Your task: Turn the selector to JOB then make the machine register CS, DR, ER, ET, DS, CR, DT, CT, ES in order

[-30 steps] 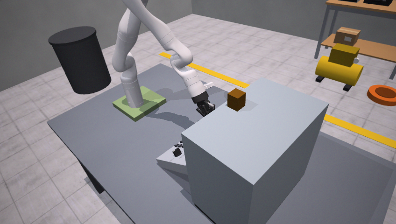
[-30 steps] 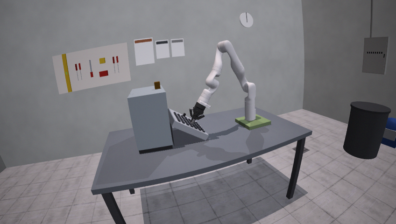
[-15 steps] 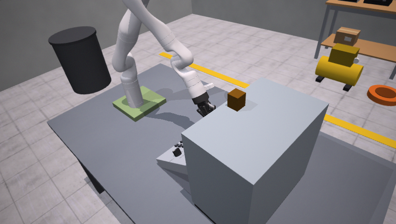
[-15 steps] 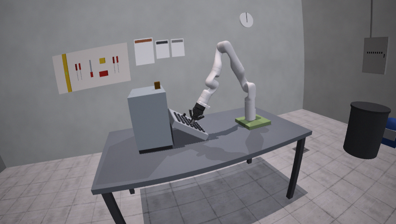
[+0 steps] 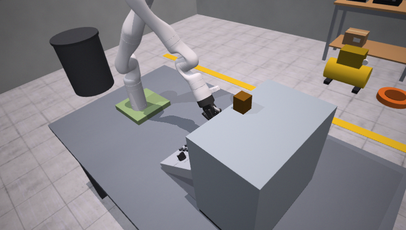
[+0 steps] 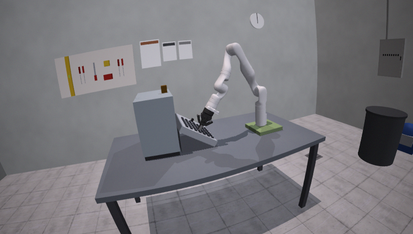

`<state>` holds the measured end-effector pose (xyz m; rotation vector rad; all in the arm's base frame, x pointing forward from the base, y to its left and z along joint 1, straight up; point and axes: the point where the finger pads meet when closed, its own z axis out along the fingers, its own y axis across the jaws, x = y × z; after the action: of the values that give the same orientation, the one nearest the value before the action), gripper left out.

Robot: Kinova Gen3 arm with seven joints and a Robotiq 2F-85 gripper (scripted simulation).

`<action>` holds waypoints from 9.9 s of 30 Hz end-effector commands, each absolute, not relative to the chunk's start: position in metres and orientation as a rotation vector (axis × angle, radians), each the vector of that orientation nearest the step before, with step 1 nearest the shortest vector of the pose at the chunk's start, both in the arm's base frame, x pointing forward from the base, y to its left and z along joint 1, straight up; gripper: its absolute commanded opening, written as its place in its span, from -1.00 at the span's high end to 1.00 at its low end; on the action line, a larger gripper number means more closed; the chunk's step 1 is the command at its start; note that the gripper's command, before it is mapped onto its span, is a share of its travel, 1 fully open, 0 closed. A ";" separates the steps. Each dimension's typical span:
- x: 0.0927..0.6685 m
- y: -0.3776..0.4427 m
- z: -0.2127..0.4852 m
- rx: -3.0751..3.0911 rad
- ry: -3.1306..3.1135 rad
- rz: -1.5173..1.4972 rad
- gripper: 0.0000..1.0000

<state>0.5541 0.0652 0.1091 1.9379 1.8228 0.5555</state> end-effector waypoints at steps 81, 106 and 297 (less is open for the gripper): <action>0.546 0.066 0.123 1.937 1.822 0.557 0.80; 0.536 0.052 0.136 1.937 1.822 0.557 0.80; 0.535 -0.002 0.133 1.937 1.822 0.557 0.80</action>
<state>0.5357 -0.0017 0.1301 1.9367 1.8216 0.5588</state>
